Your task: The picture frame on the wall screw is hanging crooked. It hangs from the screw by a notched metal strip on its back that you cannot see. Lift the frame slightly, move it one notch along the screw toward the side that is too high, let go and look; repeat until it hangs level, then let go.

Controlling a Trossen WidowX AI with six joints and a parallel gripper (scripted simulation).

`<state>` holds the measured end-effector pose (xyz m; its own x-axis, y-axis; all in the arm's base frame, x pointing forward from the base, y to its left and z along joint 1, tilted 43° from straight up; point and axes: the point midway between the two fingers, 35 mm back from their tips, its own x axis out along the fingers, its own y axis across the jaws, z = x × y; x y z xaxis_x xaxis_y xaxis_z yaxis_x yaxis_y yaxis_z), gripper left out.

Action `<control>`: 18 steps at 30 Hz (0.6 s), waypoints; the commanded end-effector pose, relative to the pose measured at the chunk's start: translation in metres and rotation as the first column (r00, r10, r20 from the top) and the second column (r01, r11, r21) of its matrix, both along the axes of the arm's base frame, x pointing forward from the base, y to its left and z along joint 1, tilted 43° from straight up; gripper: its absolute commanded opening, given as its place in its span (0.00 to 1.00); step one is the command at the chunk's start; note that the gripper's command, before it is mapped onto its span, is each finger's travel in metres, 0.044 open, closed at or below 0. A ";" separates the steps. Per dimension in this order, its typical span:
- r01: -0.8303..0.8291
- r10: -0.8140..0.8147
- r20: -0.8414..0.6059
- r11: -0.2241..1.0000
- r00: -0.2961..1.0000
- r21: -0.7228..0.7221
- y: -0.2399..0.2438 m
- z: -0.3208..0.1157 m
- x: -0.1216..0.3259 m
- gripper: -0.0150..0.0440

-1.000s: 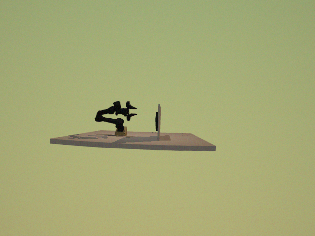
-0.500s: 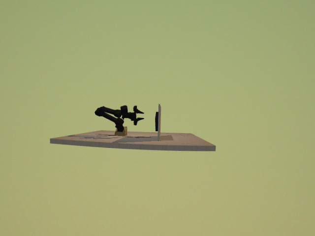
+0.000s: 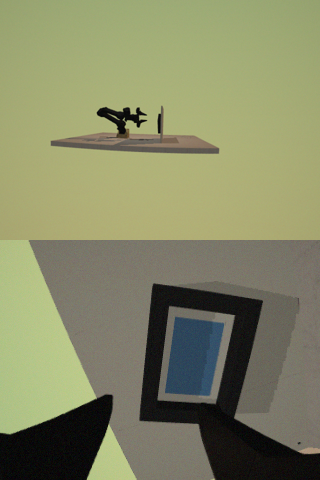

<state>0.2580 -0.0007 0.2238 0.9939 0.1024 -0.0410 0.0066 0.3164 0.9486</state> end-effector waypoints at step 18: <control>-0.003 0.002 0.005 1.000 1.000 0.004 0.008 -0.003 0.080 0.69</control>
<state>0.3318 0.0068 0.2215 0.9930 0.1096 -0.0433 0.0063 0.3177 0.9482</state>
